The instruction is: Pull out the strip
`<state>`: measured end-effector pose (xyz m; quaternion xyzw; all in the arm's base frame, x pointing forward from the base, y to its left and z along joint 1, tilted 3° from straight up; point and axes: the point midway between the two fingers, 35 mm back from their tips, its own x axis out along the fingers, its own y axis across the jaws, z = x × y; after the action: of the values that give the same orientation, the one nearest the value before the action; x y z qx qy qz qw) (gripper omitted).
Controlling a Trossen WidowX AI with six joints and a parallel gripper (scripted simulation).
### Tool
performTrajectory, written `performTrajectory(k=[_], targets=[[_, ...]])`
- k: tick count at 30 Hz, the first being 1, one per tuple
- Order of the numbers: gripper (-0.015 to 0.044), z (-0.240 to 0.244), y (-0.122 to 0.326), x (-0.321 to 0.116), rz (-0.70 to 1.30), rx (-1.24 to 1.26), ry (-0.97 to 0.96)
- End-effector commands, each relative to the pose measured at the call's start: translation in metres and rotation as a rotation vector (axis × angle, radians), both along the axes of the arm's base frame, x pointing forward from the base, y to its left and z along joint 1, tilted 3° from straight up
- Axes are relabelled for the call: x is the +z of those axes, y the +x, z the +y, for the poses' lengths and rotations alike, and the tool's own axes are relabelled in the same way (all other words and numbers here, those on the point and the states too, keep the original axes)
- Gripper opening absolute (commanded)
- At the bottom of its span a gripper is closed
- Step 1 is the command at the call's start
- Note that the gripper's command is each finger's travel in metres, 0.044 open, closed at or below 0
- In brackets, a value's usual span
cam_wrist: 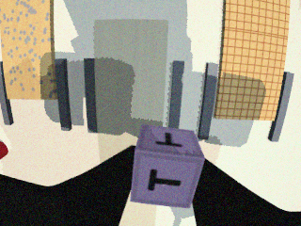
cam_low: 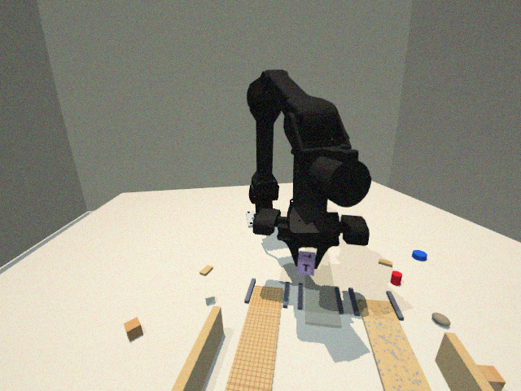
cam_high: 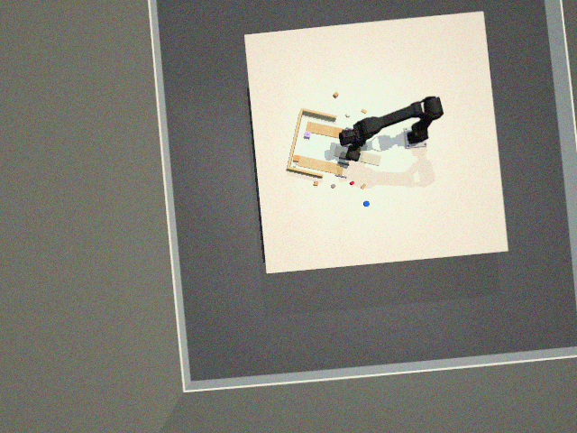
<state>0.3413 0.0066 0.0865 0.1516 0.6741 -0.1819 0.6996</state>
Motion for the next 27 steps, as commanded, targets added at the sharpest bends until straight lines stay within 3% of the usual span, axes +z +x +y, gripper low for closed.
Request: performTrajectory(k=[1, 8, 18, 27], targets=[[0.0000, 0.000, -0.013, 0.002, -0.008, -0.006, -0.002], [0.0000, 0.000, -0.037, 0.000, -0.005, -0.006, -0.002], [0.0000, 0.001, -0.039, 0.035, -0.005, -0.006, -0.001], [0.0000, 0.001, -0.039, 0.036, -0.005, -0.006, -0.001]])
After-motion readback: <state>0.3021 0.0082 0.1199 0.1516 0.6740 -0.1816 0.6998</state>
